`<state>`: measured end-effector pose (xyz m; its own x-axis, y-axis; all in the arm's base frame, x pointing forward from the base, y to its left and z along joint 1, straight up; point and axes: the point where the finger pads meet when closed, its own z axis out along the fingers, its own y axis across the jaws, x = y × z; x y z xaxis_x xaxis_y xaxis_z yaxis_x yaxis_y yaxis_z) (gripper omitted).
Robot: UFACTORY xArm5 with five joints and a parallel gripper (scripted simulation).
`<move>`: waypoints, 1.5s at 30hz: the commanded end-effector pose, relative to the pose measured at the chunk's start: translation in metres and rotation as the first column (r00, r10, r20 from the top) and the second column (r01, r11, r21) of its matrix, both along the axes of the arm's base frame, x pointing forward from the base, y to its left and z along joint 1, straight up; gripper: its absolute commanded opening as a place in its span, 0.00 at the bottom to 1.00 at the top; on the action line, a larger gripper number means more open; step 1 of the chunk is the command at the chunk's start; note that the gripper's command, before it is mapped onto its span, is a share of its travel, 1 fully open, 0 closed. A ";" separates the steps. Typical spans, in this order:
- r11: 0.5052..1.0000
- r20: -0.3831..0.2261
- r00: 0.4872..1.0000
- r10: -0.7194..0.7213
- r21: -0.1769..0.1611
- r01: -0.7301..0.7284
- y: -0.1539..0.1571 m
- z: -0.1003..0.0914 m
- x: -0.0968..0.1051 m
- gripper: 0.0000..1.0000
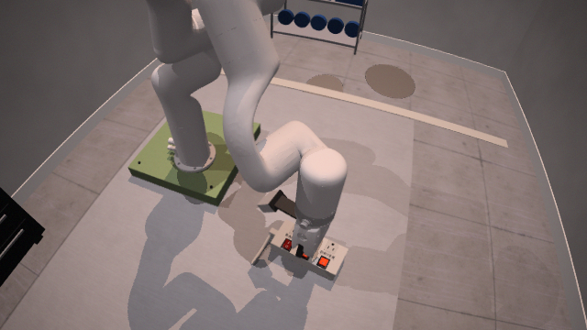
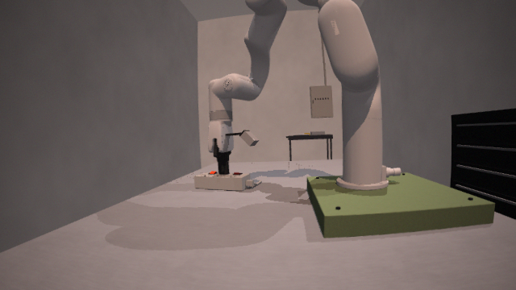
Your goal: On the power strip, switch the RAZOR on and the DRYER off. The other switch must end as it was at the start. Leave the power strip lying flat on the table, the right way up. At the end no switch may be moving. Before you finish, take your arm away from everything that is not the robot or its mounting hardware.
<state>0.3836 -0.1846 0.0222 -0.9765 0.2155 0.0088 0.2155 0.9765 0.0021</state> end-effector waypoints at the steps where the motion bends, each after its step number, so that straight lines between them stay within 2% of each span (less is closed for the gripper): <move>1: 1.000 0.002 1.000 0.000 -0.001 0.000 0.000 0.000 0.001 0.00; 21: 1.000 0.002 1.000 0.000 -0.001 0.000 0.000 0.001 0.001 0.00; 37: 1.000 0.002 1.000 0.000 -0.001 0.000 -0.001 0.034 0.001 0.00; 45: 1.000 0.002 1.000 0.000 -0.001 0.000 -0.001 0.038 0.001 0.00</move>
